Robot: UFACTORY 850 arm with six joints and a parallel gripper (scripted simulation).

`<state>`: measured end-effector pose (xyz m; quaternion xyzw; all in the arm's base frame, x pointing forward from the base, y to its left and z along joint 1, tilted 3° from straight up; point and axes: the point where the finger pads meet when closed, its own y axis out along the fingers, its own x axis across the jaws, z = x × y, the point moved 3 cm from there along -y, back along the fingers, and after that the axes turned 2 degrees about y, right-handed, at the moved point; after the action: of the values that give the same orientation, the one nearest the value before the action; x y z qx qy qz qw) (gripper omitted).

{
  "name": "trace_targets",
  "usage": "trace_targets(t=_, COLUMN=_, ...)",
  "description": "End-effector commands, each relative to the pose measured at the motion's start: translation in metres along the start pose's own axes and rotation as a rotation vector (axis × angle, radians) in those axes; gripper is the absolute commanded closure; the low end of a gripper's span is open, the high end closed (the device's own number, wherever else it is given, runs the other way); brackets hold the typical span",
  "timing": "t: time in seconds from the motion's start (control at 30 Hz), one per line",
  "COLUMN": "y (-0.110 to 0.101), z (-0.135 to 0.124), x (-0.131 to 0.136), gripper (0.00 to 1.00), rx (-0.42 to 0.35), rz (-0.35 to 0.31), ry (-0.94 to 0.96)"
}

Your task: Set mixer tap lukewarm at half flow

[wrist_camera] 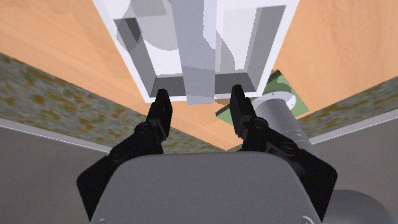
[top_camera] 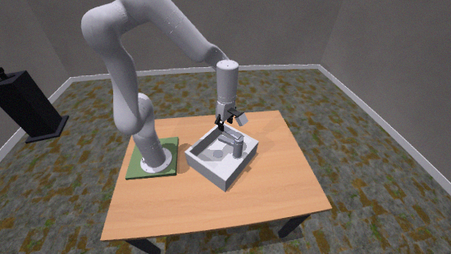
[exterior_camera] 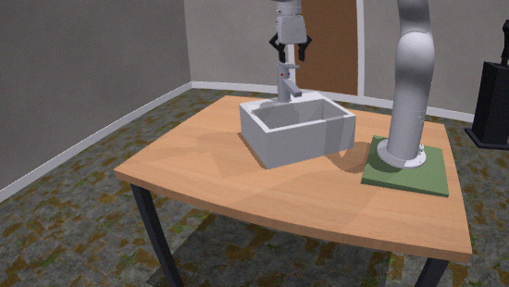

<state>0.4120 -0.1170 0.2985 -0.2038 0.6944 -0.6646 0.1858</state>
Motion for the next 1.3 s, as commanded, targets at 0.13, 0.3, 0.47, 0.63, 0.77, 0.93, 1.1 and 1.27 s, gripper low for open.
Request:
trace_targets(t=0.13, y=0.001, z=0.000, x=0.000, gripper=0.27, rx=0.001, rz=0.001, ry=0.000)
trace_targets(t=0.3, y=0.004, z=0.000, x=0.000, gripper=0.27, rx=0.001, rz=0.001, ry=0.000)
trace_targets(t=0.47, y=0.008, z=0.000, x=0.000, gripper=0.27, rx=0.001, rz=0.001, ry=0.000)
trace_targets(t=0.63, y=0.013, z=0.000, x=0.000, gripper=0.27, rx=0.001, rz=0.001, ry=0.000)
trace_targets(t=0.77, y=0.016, z=0.000, x=0.000, gripper=0.27, rx=0.001, rz=0.001, ry=0.000)
trace_targets(t=0.93, y=0.022, z=0.000, x=0.000, gripper=0.27, rx=0.001, rz=0.001, ry=0.000)
trace_targets(t=1.1, y=0.027, z=0.000, x=0.000, gripper=0.27, rx=0.001, rz=0.001, ry=0.000)
trace_targets(t=1.27, y=0.030, z=0.001, x=0.000, gripper=0.27, rx=0.001, rz=0.001, ry=0.000)
